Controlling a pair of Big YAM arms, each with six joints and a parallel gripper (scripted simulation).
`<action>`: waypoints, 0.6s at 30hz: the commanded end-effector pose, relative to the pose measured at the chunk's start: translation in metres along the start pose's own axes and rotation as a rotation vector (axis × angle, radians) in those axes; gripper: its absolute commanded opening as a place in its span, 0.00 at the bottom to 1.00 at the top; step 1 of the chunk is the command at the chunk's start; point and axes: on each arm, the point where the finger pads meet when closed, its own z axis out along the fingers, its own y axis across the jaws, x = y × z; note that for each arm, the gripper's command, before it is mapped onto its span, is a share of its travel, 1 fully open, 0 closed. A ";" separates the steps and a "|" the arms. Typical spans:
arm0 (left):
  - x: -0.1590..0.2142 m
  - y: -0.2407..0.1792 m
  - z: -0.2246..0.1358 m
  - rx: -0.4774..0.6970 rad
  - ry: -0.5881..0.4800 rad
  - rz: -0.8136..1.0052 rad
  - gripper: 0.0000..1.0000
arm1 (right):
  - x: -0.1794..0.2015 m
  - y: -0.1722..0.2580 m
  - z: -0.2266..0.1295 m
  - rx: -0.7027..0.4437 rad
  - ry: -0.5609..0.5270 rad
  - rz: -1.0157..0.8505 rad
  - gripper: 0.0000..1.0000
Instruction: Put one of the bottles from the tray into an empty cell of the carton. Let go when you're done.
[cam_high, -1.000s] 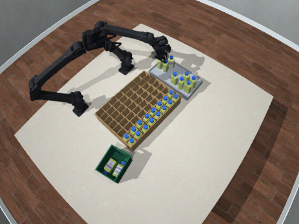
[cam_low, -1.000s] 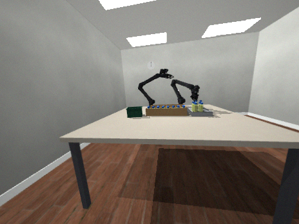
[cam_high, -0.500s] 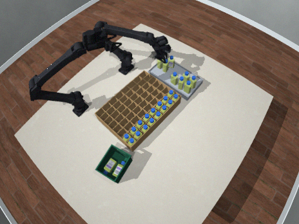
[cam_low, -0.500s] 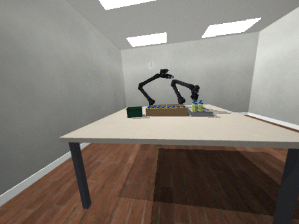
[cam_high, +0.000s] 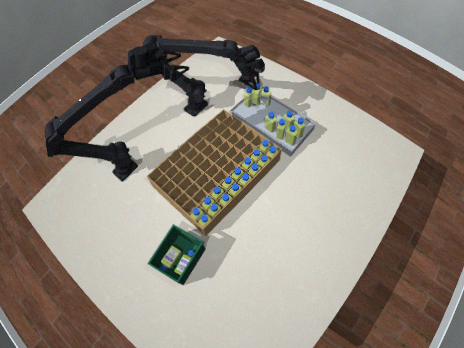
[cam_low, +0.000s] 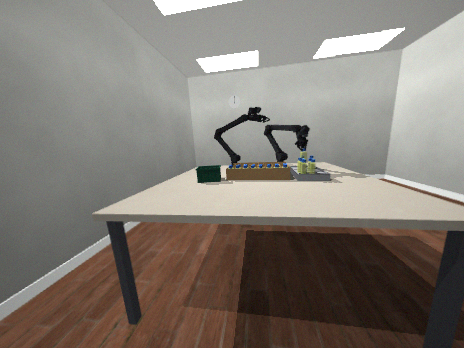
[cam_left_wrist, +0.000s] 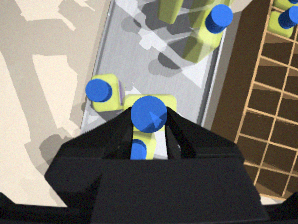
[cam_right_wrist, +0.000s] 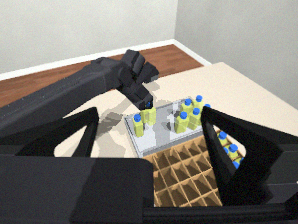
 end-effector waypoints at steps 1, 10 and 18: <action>-0.050 0.005 -0.049 -0.016 -0.061 0.028 0.22 | -0.020 -0.006 -0.003 0.015 -0.052 0.012 1.00; -0.048 0.003 -0.060 -0.010 -0.039 0.018 0.22 | -0.020 -0.006 -0.003 0.015 -0.052 0.012 1.00; -0.062 0.005 -0.075 -0.025 -0.078 0.027 0.22 | -0.028 -0.007 -0.008 0.016 -0.050 0.012 1.00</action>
